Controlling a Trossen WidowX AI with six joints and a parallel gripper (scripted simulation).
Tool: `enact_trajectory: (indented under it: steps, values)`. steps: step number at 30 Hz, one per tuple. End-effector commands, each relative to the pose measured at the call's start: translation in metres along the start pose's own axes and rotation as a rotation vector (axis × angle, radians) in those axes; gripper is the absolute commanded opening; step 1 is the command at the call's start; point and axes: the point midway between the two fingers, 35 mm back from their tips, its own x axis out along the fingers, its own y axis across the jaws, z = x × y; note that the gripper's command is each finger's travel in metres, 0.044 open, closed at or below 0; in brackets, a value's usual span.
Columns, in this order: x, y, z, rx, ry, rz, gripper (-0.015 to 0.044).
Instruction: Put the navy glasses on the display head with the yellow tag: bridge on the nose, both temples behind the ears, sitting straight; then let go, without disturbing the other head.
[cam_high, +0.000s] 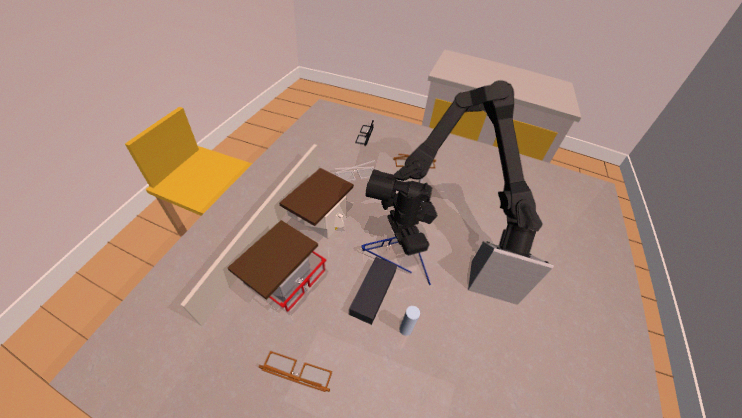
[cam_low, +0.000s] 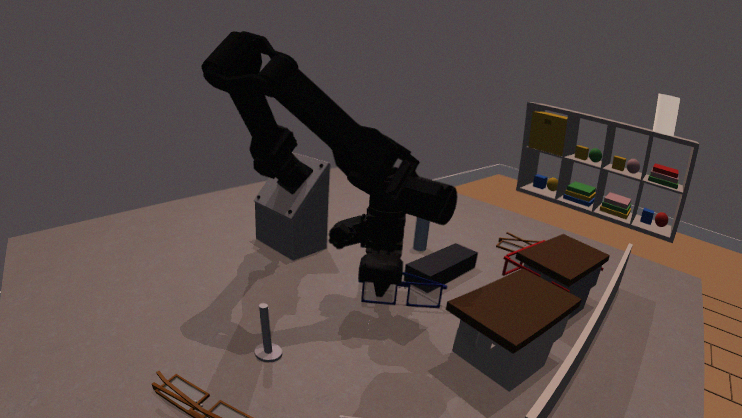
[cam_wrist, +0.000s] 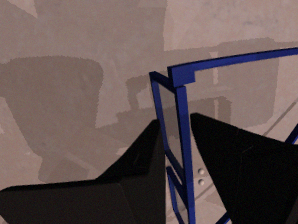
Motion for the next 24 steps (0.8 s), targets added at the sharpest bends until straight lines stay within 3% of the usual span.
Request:
enact_trajectory:
  steps: [1,10,17,24]
  values:
    - [0.000,0.000,0.000,0.001,0.000,0.000,0.0060]
    - [0.000,0.000,0.000,0.001,0.000,0.000,0.0000]
    - [-0.003,0.000,-0.001,0.000,0.001,0.000,0.0000]
    - [-0.037,0.000,-0.006,-0.001,0.007,-0.006,0.0000]
